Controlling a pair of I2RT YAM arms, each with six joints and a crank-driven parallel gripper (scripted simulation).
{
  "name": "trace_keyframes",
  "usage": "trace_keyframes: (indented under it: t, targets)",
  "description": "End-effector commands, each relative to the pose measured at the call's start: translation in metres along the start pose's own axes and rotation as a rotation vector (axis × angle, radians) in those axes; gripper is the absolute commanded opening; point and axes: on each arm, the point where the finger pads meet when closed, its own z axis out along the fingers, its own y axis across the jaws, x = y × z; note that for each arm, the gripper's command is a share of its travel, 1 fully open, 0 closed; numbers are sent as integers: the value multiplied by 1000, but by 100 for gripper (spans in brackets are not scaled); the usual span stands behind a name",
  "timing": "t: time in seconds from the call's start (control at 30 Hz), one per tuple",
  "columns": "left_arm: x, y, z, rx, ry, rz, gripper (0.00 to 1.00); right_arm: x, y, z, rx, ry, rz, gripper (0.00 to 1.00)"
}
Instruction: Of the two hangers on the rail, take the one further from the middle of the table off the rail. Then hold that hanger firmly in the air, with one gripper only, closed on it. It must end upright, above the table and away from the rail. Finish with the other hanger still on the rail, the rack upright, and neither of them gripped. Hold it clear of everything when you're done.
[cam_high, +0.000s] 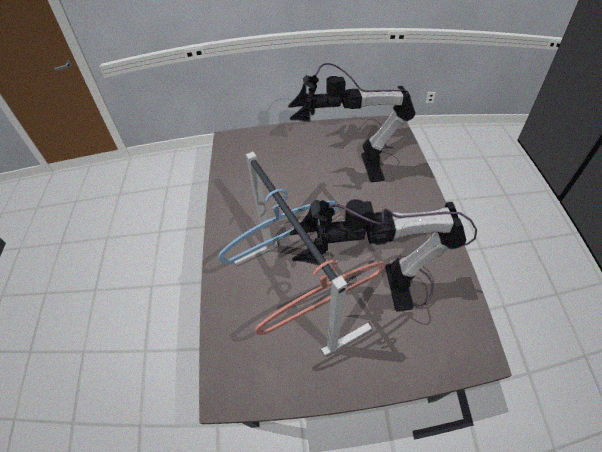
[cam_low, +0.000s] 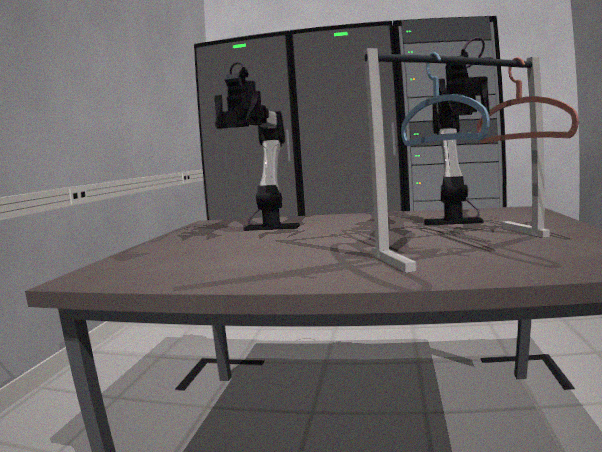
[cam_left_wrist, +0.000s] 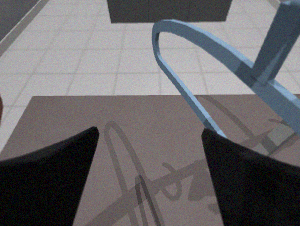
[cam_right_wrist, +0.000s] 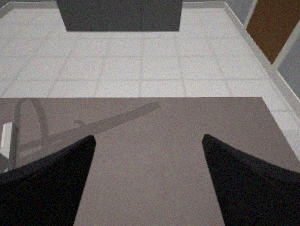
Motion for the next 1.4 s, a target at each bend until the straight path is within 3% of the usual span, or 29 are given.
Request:
trace_keyframes:
  t: [0.0,0.57,0.73,0.77,1.03,1.13,1.37]
  targets:
    - [-6,0,-1,-2,-16,-1,100,-4,0,-1,-1,-12,-1,100]
    - [-6,0,-1,-2,-16,-1,100,-4,0,-1,-1,-12,-1,100]
    - [-2,1,-3,4,35,-30,39,-11,20,-6,-84,-51,42,100]
    - [-1,3,-4,1,51,-39,32,-15,28,-10,-114,-69,57,100]
    - [-12,28,-27,-50,181,-99,32,-72,118,-60,-462,-311,202,100]
    - [-13,31,-31,-55,200,-97,32,-77,128,-64,-502,-336,218,100]
    - [-36,64,-68,-138,311,-105,32,-117,217,-117,-851,-533,343,100]
